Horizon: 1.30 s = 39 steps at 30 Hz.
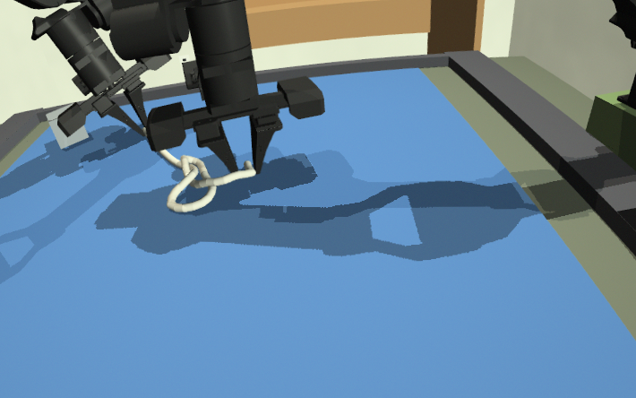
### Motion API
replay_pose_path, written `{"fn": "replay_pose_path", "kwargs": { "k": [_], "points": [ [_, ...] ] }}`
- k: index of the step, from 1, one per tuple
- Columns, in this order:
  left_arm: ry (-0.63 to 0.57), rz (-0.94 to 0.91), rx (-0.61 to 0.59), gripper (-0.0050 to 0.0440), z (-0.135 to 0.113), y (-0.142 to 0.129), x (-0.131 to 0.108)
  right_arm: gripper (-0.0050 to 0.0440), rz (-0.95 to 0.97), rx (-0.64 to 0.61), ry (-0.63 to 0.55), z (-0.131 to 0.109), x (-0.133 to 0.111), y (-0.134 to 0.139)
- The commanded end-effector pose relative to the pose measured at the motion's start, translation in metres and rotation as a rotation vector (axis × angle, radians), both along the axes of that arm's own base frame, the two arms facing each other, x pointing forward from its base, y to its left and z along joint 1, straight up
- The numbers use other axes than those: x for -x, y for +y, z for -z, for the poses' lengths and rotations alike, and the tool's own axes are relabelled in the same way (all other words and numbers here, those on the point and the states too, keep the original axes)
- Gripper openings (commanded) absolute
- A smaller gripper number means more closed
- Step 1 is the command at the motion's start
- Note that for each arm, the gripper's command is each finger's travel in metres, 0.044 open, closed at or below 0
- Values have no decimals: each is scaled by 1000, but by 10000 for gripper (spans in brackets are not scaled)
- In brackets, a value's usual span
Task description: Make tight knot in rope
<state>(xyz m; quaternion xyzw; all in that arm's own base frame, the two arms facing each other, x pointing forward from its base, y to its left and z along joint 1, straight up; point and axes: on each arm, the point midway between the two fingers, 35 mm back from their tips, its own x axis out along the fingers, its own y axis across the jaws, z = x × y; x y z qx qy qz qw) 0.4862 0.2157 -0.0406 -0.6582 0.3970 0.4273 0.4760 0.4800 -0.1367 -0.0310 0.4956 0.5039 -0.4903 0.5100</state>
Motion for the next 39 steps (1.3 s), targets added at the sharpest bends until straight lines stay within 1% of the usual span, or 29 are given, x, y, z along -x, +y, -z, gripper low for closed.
{"fn": "replay_pose_path", "kwargs": {
  "k": [1,2,12,30,34,39],
  "points": [
    [-27,-2,-8,30,-12,2,-5,78,2,10,-25,-11,-4,-1],
    [-27,-2,-8,30,-12,2,-5,78,2,10,-25,-11,-4,-1],
    [-27,-2,-8,30,-12,2,-5,15,2,10,-25,-11,-4,-1],
    [-27,-2,-8,30,-12,2,-5,15,2,10,-25,-12,-4,-1],
    [-27,-2,-8,30,-12,2,-5,15,2,10,-25,-25,-4,-1],
    [-27,-2,-8,30,-12,2,-5,15,2,10,-25,-31,-3,-1]
  ]
}}
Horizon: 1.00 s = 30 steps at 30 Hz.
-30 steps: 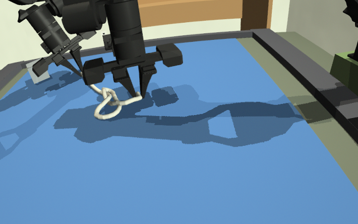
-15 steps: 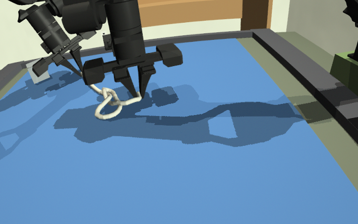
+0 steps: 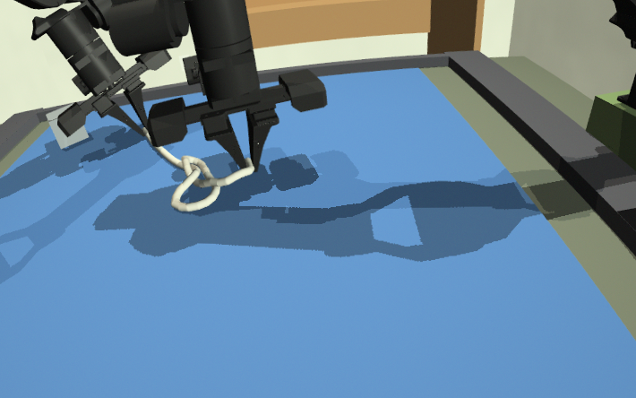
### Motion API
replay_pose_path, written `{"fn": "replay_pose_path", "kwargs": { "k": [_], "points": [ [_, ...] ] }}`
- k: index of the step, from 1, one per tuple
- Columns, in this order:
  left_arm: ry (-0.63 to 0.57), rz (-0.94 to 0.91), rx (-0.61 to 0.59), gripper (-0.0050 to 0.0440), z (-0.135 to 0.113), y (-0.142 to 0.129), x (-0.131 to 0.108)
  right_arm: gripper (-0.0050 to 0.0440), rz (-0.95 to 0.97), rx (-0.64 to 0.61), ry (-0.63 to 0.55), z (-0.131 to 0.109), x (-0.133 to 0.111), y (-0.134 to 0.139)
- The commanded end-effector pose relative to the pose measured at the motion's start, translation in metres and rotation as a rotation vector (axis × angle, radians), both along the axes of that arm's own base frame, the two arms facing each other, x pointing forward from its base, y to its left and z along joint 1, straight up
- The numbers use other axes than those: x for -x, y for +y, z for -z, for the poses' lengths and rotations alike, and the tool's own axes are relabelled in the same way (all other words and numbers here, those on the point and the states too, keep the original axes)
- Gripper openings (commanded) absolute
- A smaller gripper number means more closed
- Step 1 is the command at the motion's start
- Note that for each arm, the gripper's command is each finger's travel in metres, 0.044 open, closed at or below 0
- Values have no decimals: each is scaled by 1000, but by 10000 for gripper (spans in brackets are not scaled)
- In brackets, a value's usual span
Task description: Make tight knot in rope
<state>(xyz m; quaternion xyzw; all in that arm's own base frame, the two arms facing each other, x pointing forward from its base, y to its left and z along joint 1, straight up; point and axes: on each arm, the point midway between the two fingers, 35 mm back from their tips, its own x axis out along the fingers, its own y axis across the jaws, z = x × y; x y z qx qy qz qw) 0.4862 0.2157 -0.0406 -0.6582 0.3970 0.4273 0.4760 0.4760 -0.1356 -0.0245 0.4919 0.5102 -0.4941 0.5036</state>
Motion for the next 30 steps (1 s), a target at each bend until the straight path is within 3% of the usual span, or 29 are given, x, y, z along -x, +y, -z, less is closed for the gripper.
{"fn": "replay_pose_path", "kwargs": {
  "k": [1,7,30],
  "points": [
    [-27,-2,-8,30,-12,2,-5,15,2,15,-45,-25,-7,-2],
    [-27,-2,-8,30,-12,2,-5,15,2,15,-45,-44,-7,-2],
    [-27,-2,-8,30,-12,2,-5,15,2,15,-45,-44,-7,-2]
  ]
}}
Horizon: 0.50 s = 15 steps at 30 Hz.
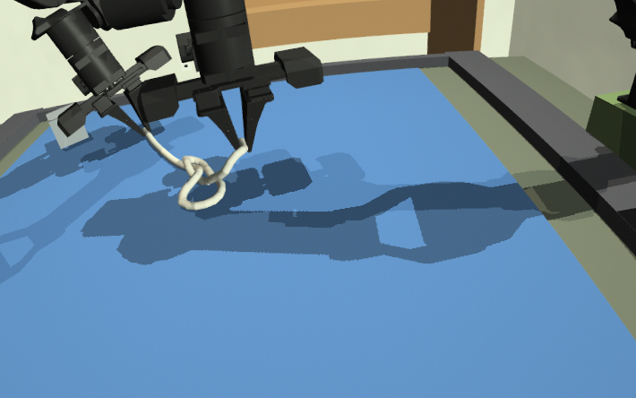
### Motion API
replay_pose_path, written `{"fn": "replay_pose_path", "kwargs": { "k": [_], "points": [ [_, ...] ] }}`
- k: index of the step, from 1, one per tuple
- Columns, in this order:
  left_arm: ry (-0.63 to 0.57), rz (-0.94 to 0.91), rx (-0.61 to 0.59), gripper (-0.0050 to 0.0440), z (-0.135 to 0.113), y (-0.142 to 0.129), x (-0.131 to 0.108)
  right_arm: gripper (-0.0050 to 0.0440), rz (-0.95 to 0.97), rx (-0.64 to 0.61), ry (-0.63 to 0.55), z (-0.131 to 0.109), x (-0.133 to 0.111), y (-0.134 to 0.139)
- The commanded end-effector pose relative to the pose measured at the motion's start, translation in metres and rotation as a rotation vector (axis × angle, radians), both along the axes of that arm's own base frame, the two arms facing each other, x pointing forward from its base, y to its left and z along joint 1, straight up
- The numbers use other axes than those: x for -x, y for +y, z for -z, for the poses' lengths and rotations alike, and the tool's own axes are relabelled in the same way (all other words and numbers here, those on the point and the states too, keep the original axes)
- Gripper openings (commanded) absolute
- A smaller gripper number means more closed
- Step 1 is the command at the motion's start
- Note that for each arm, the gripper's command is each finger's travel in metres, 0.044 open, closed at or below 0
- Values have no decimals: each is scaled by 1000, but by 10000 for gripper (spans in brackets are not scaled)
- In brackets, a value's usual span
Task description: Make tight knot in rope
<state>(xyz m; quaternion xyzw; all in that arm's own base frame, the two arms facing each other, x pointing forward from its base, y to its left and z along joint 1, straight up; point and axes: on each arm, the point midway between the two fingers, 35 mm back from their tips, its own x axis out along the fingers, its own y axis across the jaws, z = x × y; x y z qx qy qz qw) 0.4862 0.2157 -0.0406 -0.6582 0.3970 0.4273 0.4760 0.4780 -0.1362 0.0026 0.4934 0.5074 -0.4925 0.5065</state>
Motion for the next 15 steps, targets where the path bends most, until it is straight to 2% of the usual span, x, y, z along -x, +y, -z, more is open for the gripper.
{"fn": "replay_pose_path", "kwargs": {
  "k": [1,7,15],
  "points": [
    [-27,-2,-8,30,-12,2,-5,15,2,12,-36,-17,-5,-1],
    [-27,-2,-8,30,-12,2,-5,15,2,12,-36,-18,-1,-3],
    [-27,-2,-8,30,-12,2,-5,15,2,13,-35,-21,22,-11]
  ]
}}
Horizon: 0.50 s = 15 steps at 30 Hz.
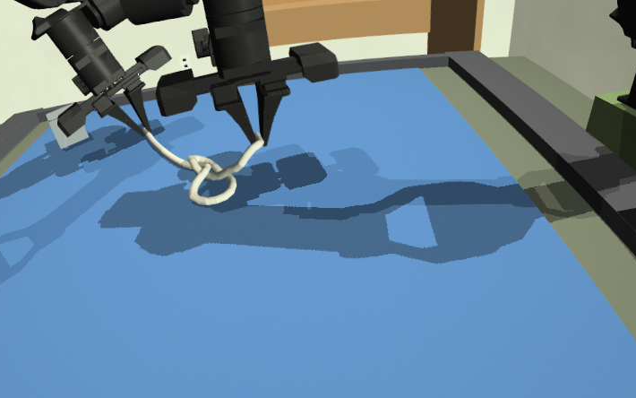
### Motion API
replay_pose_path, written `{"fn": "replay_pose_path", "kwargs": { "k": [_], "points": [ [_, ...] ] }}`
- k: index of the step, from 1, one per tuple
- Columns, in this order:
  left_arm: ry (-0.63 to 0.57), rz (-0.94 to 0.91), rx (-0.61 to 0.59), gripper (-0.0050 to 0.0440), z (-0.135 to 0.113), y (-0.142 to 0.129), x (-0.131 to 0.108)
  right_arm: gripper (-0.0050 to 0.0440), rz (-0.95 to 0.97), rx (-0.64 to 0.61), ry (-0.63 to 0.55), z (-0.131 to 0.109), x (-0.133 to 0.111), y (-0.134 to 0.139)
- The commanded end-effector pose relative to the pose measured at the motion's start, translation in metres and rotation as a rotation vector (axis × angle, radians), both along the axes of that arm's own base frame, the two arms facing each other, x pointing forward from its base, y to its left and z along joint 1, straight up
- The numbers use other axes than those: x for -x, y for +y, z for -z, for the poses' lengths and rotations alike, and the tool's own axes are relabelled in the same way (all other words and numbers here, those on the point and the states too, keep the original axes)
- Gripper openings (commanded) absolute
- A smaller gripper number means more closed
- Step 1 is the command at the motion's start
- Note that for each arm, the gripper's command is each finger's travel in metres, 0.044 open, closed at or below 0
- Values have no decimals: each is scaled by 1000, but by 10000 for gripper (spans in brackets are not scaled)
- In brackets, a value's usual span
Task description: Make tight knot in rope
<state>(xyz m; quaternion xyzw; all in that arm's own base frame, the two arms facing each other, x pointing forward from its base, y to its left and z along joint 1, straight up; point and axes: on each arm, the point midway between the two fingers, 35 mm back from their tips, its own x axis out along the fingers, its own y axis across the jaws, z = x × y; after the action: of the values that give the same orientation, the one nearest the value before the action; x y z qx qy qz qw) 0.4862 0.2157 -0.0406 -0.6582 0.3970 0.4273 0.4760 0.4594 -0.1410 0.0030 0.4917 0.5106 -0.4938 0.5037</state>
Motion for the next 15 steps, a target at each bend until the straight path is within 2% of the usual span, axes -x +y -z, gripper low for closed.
{"fn": "replay_pose_path", "kwargs": {
  "k": [1,8,15],
  "points": [
    [-27,-2,-8,30,-12,2,-5,15,3,16,-44,-20,5,-7],
    [-27,-2,-8,30,-12,2,-5,15,3,16,-43,-21,9,-8],
    [-27,-2,-8,30,-12,2,-5,15,3,17,-42,-24,31,-16]
  ]
}}
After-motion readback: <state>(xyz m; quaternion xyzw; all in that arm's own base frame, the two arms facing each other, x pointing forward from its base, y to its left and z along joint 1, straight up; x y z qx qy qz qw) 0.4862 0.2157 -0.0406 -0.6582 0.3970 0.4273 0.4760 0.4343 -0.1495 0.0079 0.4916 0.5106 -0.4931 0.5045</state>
